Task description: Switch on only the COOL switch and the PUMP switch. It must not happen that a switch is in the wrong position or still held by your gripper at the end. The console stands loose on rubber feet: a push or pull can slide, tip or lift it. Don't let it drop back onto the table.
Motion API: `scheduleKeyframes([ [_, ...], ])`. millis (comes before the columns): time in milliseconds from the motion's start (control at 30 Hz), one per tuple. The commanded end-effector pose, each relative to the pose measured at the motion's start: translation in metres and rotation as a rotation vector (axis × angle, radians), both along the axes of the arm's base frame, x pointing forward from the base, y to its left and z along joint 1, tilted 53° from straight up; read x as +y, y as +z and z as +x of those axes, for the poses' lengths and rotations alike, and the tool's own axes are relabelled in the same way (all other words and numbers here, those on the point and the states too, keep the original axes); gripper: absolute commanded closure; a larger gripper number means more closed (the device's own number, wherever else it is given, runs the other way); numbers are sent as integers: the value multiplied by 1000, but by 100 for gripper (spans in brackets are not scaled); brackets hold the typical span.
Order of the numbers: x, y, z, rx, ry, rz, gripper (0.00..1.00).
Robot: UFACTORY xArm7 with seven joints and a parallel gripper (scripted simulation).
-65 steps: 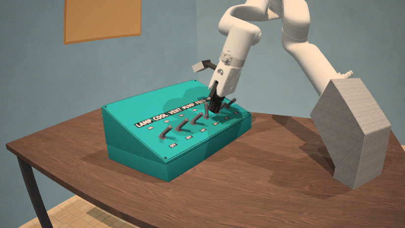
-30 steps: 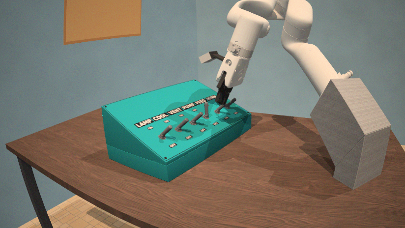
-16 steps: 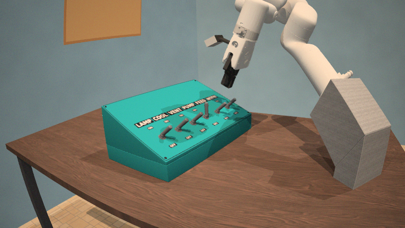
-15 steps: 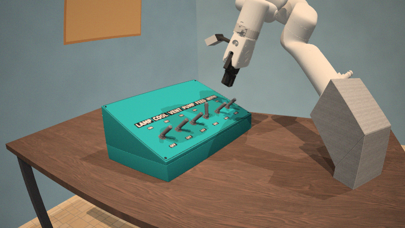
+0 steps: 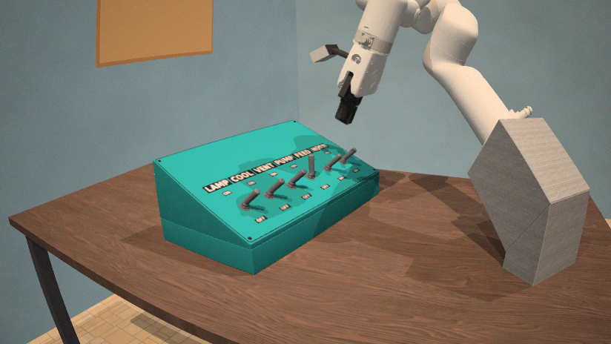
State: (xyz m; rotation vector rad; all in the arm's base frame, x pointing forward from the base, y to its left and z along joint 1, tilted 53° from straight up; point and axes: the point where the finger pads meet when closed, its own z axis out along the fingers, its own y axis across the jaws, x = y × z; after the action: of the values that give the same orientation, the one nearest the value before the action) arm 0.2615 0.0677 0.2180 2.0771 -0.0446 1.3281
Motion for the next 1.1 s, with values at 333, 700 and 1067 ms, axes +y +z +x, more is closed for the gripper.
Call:
scheduleKeyframes([
  [333,88,-71,32,-5,13,-17,100],
  [700,103,-90,35,11,10,30,100],
  [1067,103,-90,35,11,10,30,100],
])
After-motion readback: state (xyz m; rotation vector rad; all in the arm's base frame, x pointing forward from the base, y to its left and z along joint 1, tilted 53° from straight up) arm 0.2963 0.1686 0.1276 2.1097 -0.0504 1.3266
